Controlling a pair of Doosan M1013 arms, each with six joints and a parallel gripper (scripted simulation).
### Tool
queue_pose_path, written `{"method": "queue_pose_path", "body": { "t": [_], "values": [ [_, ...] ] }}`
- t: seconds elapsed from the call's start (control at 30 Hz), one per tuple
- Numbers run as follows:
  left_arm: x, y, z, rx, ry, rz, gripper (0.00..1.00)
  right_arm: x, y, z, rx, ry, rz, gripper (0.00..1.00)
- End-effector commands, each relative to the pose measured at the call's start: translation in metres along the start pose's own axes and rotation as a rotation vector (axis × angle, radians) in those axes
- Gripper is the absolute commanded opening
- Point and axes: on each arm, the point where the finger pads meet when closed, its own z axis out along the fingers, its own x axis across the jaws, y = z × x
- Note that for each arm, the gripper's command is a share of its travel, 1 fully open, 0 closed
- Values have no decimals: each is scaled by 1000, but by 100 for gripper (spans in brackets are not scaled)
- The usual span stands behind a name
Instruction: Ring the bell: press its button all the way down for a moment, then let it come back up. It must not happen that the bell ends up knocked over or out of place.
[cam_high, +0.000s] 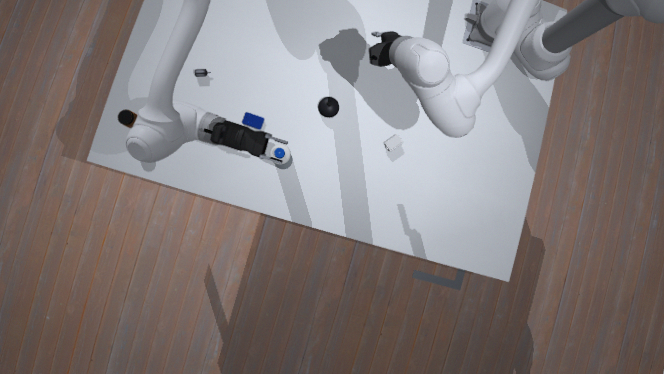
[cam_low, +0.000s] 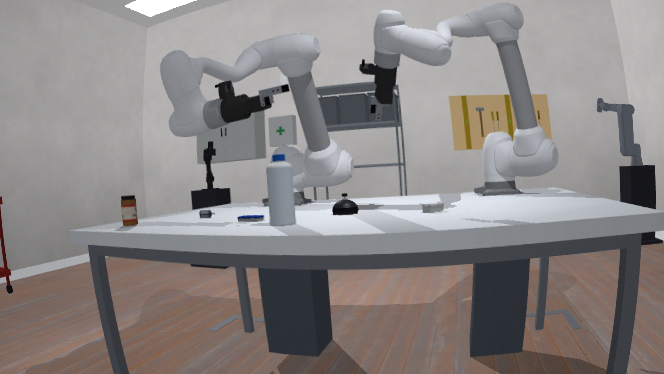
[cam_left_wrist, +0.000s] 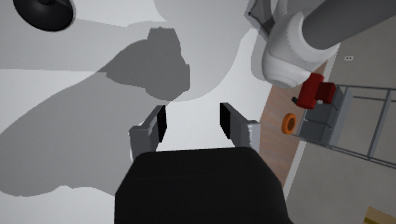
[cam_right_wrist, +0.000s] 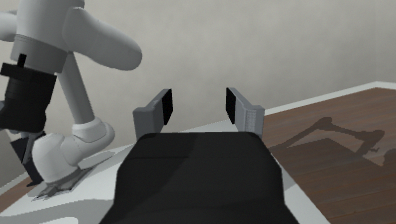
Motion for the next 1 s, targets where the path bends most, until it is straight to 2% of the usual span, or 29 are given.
{"method": "queue_pose_path", "body": {
  "t": [0.0,0.7,0.97],
  "values": [
    [0,0,-1,1,-1,1,100,-1,-2,0,1,0,-2,100],
    [-1,1,-2,2,-2,2,100,-1,-2,0,1,0,-2,100],
    [-21,12,-14,17,-8,13,100,-1,-2,0,1,0,-2,100]
  ]
}}
